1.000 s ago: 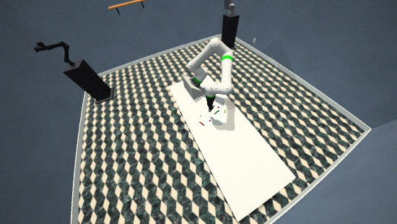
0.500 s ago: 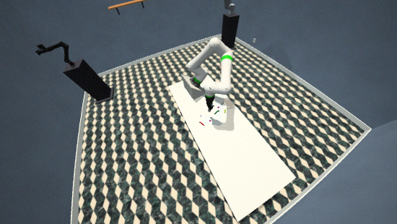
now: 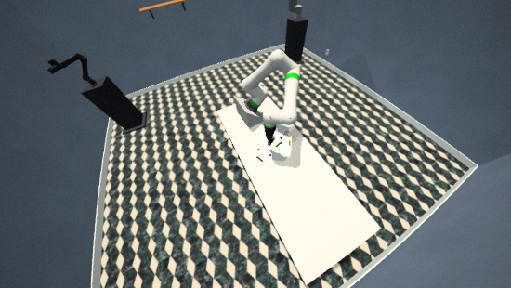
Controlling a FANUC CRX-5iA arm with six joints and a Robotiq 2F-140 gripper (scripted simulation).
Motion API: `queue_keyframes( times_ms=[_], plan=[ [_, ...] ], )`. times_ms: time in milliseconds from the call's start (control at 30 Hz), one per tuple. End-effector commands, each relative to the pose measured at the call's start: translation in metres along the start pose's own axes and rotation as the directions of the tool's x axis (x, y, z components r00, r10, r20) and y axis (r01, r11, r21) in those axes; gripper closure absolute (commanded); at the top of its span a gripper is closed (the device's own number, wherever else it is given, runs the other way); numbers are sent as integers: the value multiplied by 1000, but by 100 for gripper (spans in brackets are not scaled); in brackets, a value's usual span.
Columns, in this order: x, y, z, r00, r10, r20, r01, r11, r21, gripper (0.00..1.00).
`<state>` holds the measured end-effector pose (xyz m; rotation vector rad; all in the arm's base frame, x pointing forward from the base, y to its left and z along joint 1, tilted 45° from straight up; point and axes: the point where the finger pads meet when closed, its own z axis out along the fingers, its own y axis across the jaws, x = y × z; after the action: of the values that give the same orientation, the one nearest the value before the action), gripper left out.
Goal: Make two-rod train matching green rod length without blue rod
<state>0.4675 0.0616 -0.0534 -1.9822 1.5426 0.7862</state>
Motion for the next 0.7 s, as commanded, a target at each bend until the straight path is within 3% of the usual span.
queue_keyframes(
  times_ms=[0, 333, 667],
  plan=[
    [0, 0, 10, 1000, 0, 0, 0, 1000, 1, 97],
    [1, 0, 48, 1000, 0, 0, 0, 1000, 1, 97],
    [1, 0, 56, 1000, 0, 0, 0, 1000, 1, 97]
  ],
)
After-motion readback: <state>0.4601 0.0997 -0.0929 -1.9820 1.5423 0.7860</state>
